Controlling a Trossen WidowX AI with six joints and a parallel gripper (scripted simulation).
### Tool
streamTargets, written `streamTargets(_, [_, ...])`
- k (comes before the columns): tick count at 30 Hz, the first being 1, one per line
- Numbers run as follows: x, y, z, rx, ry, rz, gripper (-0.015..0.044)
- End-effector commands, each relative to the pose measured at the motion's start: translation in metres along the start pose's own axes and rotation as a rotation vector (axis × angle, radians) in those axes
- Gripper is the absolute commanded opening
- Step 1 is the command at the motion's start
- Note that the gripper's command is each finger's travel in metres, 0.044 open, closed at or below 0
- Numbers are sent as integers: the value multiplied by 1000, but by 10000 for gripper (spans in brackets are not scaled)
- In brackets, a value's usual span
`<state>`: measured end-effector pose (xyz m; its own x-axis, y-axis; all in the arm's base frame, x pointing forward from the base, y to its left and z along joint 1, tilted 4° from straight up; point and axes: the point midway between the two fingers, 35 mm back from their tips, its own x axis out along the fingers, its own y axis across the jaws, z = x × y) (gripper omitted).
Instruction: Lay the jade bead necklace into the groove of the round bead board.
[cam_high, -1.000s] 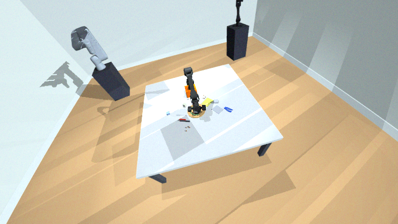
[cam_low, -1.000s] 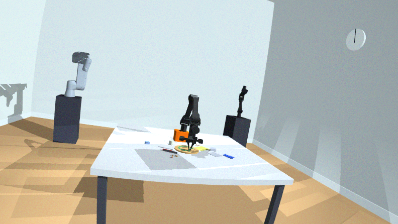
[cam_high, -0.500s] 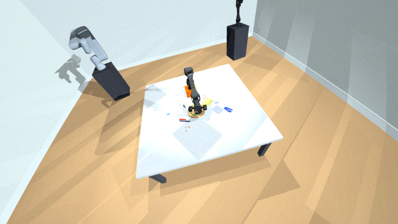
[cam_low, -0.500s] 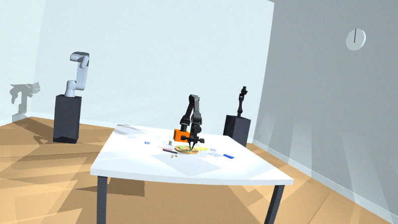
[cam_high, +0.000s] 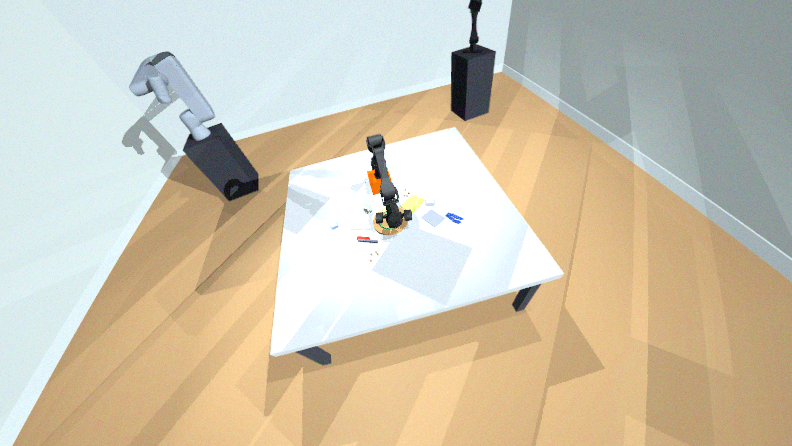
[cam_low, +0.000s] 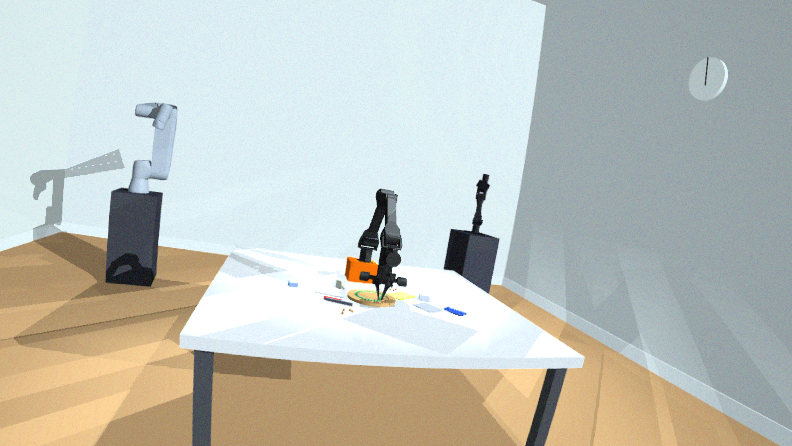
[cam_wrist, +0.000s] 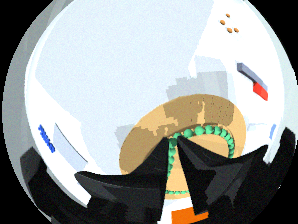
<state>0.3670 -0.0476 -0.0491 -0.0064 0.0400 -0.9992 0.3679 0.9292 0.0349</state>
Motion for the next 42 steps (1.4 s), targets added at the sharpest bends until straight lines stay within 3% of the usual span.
streamTargets(1, [4,-1,-2,5,11,-1,0])
streamTargets(6, [4,-1,-2,5,11,-1,0])
streamTargets(23, [-1,0,-2,1,8,-2,440])
streamTargets(42, [-4,0,-2,5,11,-1,440])
